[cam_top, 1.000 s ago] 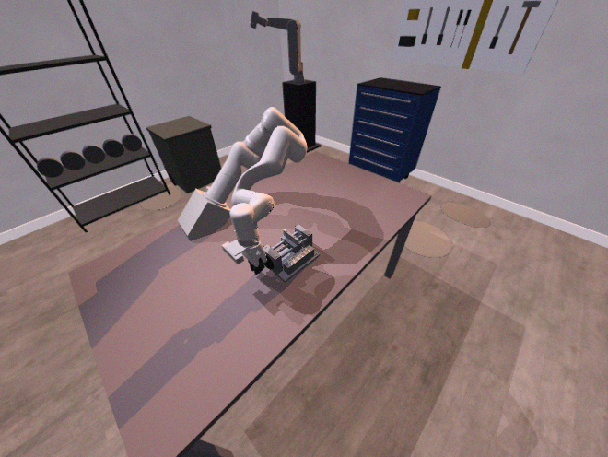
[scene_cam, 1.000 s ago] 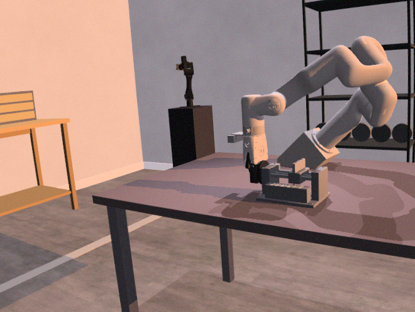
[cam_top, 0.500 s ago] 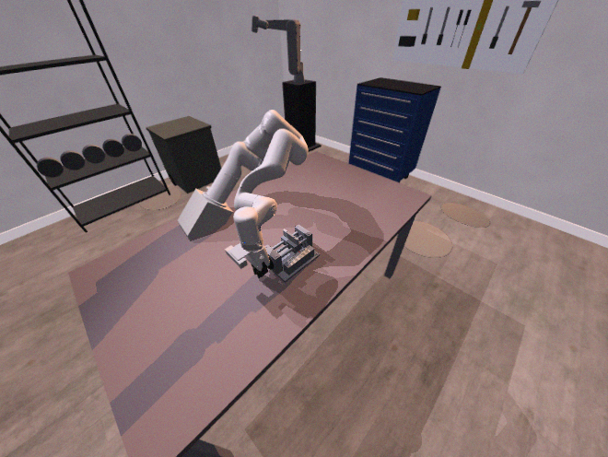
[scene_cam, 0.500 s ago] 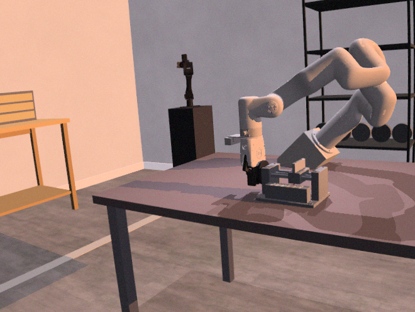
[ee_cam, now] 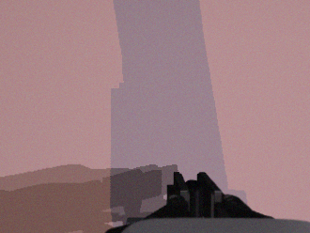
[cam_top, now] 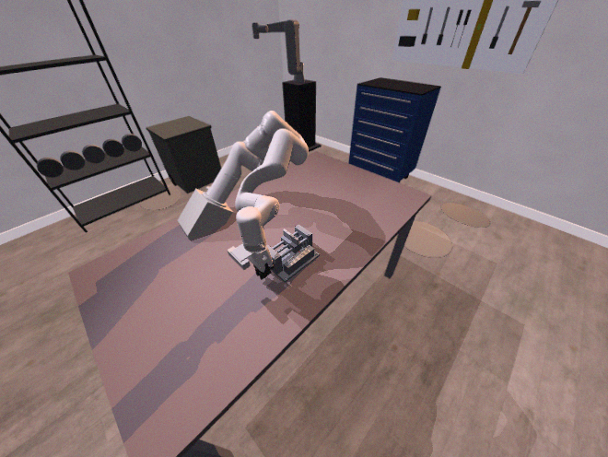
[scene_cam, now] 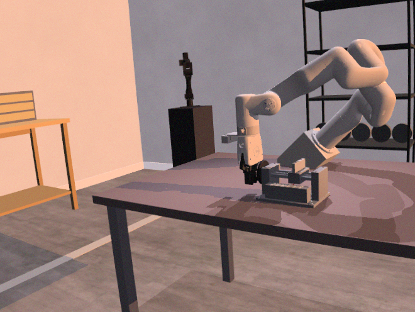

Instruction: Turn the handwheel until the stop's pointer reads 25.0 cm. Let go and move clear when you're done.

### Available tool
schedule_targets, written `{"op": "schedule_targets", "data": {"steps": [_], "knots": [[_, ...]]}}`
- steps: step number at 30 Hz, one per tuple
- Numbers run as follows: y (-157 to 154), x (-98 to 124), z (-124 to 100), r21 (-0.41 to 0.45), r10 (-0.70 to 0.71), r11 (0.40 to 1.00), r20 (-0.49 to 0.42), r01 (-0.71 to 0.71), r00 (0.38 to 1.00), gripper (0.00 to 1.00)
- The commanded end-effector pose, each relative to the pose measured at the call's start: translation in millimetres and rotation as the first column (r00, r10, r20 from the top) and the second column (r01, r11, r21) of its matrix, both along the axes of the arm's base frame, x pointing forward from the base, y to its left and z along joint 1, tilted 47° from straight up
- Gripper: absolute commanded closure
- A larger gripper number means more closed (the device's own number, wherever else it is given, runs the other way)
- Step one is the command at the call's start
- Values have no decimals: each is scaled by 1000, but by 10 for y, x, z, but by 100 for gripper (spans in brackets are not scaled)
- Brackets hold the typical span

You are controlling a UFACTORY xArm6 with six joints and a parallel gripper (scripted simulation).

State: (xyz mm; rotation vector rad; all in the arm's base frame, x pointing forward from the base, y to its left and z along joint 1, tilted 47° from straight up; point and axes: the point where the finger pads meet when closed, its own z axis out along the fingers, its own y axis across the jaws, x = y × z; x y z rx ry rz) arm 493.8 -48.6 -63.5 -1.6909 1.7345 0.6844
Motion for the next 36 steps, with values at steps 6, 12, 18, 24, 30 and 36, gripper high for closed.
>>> {"op": "schedule_targets", "data": {"steps": [6, 12, 18, 24, 30, 36], "knots": [[-213, 43, 195, -2, -2, 1000, 4, 2, 1000, 94], [-289, -27, 264, -2, -2, 1000, 4, 2, 1000, 94], [-326, -101, 298, -2, -2, 1000, 4, 2, 1000, 94], [-345, -183, 315, -2, -2, 1000, 4, 2, 1000, 94], [-348, -234, 316, -2, -2, 1000, 4, 2, 1000, 94], [-338, -307, 307, -2, -2, 1000, 4, 2, 1000, 94]]}}
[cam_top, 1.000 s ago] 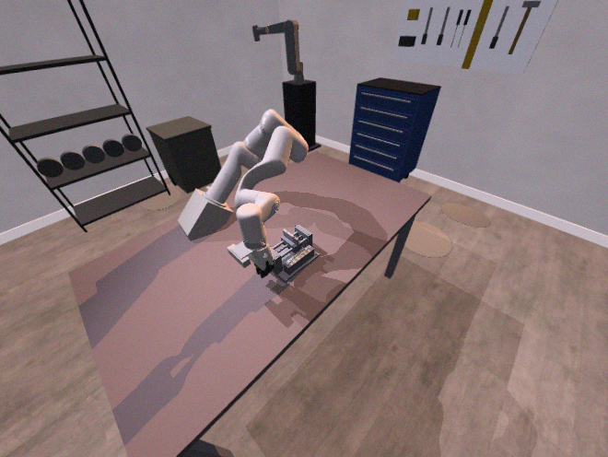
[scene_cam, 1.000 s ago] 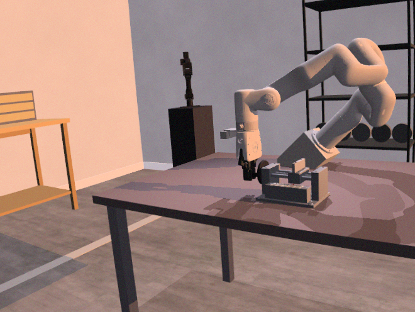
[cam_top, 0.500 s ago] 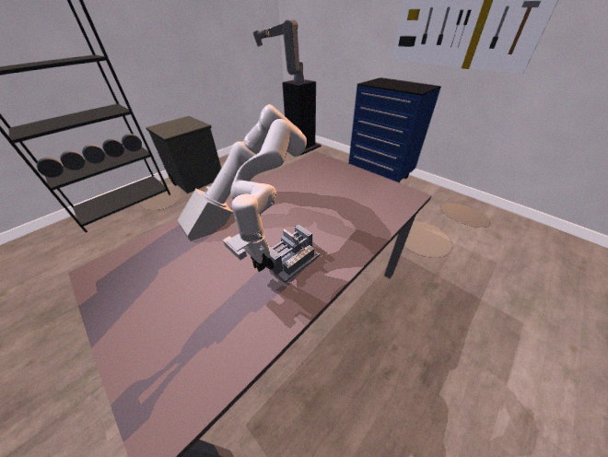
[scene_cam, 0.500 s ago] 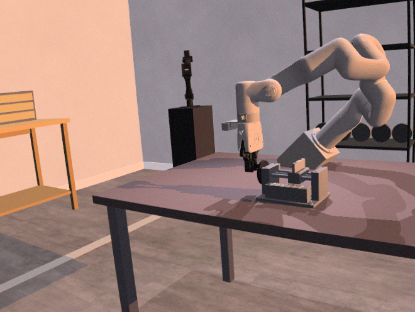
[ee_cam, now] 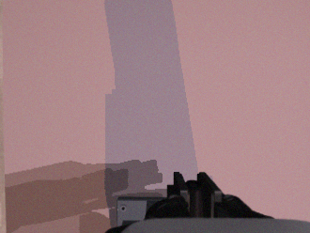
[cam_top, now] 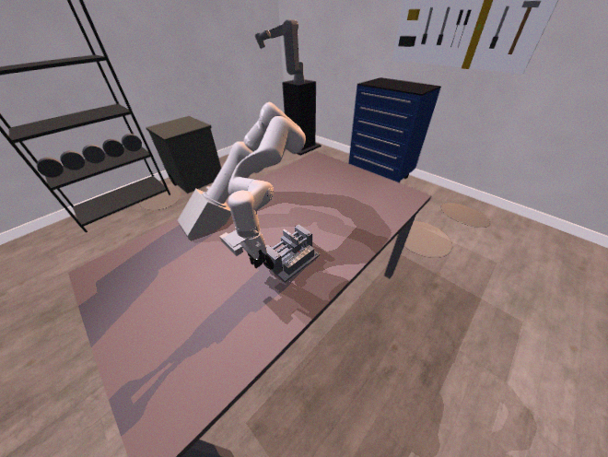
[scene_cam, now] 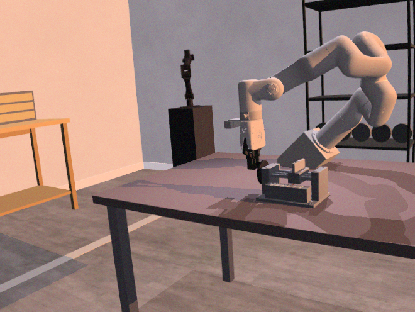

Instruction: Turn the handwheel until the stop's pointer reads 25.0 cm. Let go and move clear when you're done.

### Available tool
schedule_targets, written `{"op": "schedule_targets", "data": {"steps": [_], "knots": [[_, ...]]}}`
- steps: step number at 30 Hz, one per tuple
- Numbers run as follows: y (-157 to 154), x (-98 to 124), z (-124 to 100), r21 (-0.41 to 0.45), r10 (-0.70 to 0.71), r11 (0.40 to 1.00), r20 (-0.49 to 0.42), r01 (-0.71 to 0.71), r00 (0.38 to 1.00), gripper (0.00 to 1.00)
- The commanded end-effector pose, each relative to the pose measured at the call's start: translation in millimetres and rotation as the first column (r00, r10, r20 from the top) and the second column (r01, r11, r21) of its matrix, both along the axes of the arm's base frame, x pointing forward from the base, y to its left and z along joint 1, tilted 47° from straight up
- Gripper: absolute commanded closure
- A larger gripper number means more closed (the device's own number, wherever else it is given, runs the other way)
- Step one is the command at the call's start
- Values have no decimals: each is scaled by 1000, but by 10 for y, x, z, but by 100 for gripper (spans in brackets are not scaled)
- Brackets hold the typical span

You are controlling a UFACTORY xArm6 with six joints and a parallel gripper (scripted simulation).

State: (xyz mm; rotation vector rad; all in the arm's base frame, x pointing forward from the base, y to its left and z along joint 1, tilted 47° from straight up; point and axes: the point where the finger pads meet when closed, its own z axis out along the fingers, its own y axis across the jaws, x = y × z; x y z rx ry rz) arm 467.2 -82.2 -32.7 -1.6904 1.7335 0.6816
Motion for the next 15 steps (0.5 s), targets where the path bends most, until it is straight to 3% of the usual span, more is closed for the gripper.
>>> {"op": "schedule_targets", "data": {"steps": [1, 15], "knots": [[0, -53, -3, -1, -1, 1000, 2, 1, 1000, 94], [69, -184, -69, -1, -1, 1000, 2, 1, 1000, 94]]}}
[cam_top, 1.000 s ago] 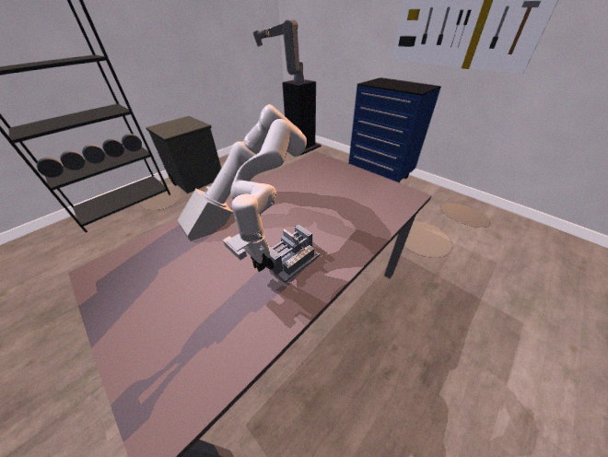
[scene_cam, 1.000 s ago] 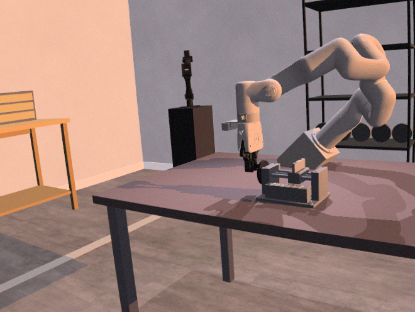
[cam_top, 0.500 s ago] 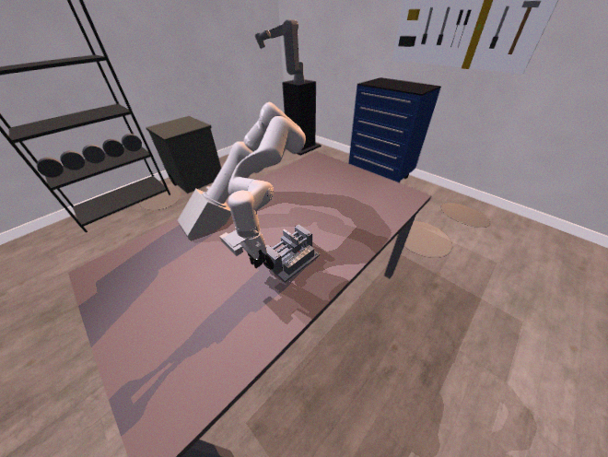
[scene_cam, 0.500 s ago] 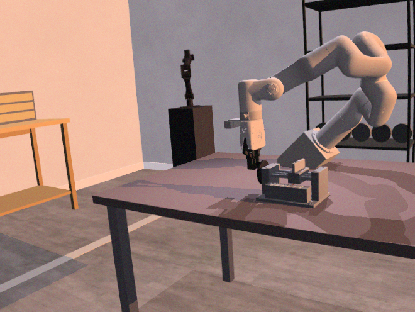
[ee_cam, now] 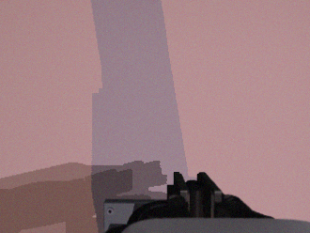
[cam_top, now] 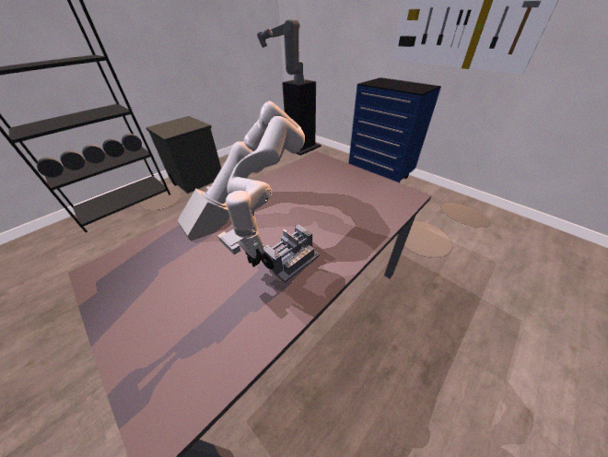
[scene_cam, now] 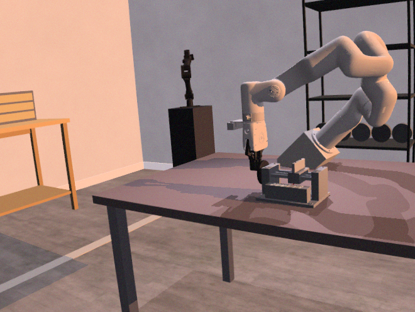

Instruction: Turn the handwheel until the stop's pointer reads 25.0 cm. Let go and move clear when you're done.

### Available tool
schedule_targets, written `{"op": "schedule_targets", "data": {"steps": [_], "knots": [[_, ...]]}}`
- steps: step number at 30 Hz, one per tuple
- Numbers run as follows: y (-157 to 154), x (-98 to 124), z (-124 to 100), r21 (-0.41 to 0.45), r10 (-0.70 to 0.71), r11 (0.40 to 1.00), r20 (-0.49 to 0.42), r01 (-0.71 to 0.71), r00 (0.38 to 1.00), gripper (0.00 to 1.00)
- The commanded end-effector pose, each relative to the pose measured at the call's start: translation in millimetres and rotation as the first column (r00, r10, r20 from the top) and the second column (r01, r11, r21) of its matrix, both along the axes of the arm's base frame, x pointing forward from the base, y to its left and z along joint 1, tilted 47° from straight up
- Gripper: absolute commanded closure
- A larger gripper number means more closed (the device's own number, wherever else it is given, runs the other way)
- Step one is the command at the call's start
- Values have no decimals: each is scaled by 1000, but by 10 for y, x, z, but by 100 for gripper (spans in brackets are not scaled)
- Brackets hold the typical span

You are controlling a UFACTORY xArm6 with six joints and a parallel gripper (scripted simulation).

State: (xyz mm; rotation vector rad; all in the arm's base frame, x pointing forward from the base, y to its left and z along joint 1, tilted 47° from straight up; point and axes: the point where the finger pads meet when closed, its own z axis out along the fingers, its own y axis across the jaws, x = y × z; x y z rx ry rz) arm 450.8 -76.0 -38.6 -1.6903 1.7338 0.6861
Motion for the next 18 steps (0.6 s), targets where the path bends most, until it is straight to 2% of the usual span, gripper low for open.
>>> {"op": "schedule_targets", "data": {"steps": [1, 18], "knots": [[18, -30, -20, -3, -3, 1000, 5, 3, 1000, 94], [236, -42, -223, -3, -3, 1000, 5, 3, 1000, 94]]}}
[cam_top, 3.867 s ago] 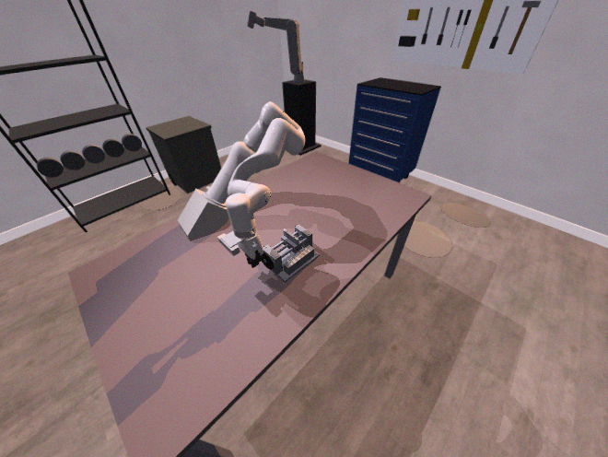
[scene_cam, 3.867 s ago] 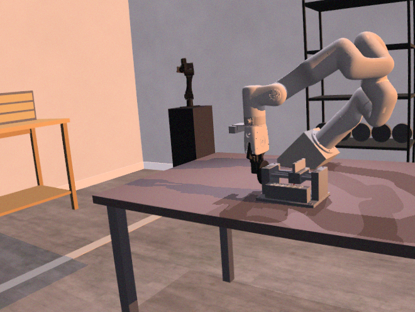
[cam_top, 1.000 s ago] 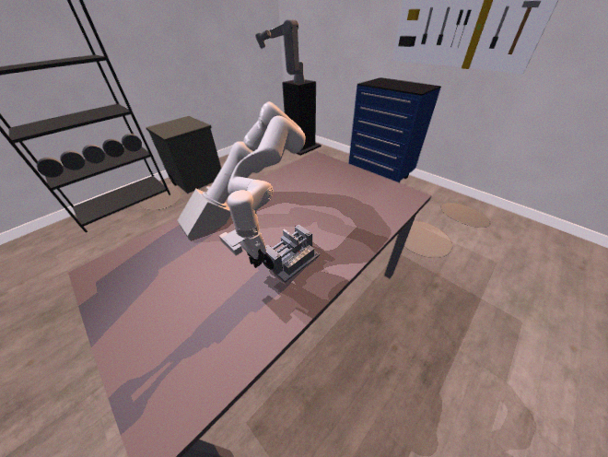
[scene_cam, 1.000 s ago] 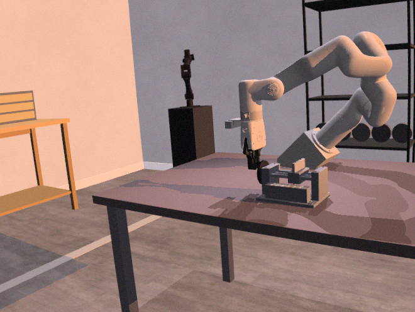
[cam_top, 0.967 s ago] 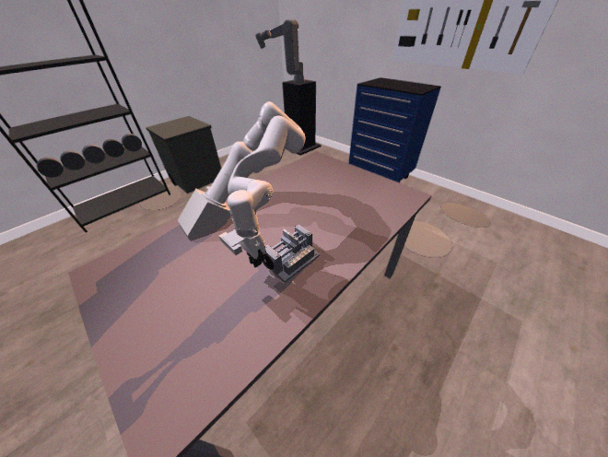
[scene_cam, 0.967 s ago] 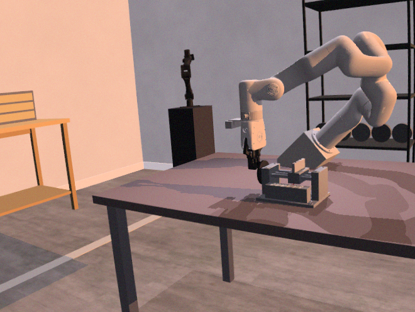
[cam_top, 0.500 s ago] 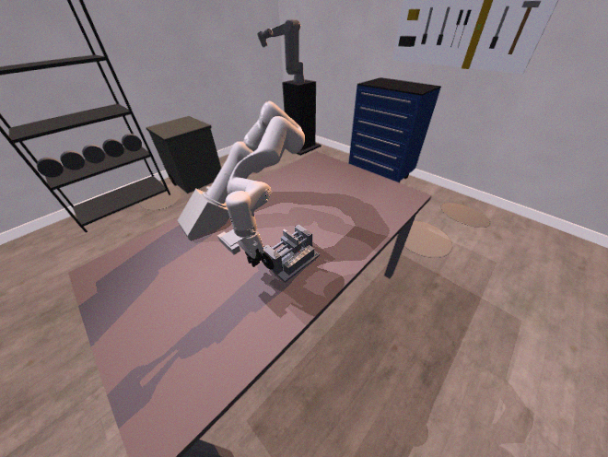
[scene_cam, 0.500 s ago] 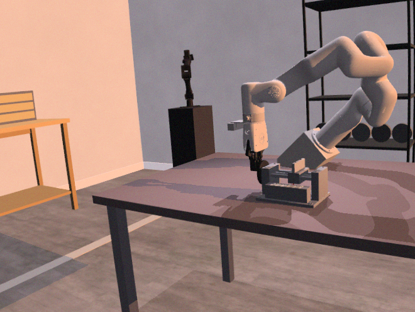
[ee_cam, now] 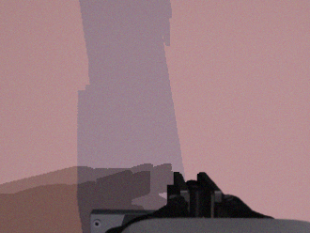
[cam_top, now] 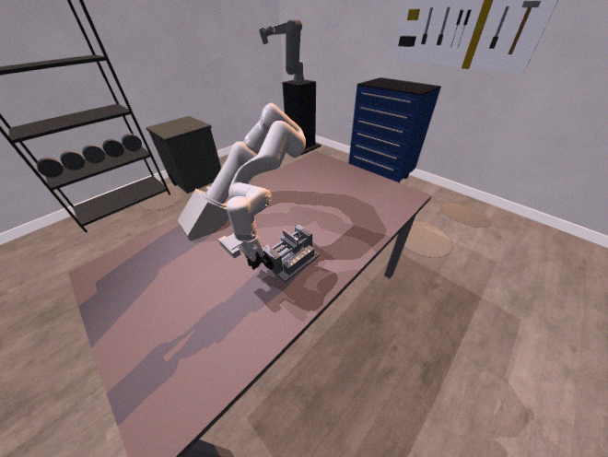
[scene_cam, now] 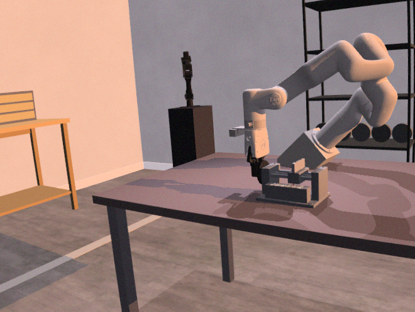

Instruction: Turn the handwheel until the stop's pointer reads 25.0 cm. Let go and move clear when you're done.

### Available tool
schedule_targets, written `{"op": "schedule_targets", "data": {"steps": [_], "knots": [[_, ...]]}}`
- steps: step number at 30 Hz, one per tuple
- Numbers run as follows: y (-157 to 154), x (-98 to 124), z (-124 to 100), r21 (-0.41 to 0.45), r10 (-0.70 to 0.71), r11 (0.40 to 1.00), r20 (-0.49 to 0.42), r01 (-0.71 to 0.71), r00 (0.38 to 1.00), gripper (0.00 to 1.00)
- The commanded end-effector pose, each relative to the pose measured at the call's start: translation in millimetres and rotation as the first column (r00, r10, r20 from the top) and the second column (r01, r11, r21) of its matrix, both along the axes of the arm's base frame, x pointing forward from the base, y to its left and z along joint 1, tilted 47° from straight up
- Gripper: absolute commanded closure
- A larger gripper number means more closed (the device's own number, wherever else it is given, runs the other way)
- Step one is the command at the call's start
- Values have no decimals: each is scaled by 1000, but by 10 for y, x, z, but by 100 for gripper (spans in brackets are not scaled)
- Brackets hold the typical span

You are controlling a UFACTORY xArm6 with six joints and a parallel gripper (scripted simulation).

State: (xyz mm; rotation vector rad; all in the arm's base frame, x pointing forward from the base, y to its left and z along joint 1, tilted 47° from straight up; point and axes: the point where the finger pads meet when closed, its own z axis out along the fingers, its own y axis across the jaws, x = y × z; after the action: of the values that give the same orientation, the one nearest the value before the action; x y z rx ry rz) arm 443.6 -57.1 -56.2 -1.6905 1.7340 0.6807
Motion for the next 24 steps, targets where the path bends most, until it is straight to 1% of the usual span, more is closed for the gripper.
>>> {"op": "schedule_targets", "data": {"steps": [1, 10, 24], "knots": [[60, 41, -59, -1, -1, 1000, 2, 1, 1000, 94], [131, 147, -124, -1, -1, 1000, 2, 1, 1000, 94], [155, 274, -145, -1, -1, 1000, 2, 1, 1000, 94]]}}
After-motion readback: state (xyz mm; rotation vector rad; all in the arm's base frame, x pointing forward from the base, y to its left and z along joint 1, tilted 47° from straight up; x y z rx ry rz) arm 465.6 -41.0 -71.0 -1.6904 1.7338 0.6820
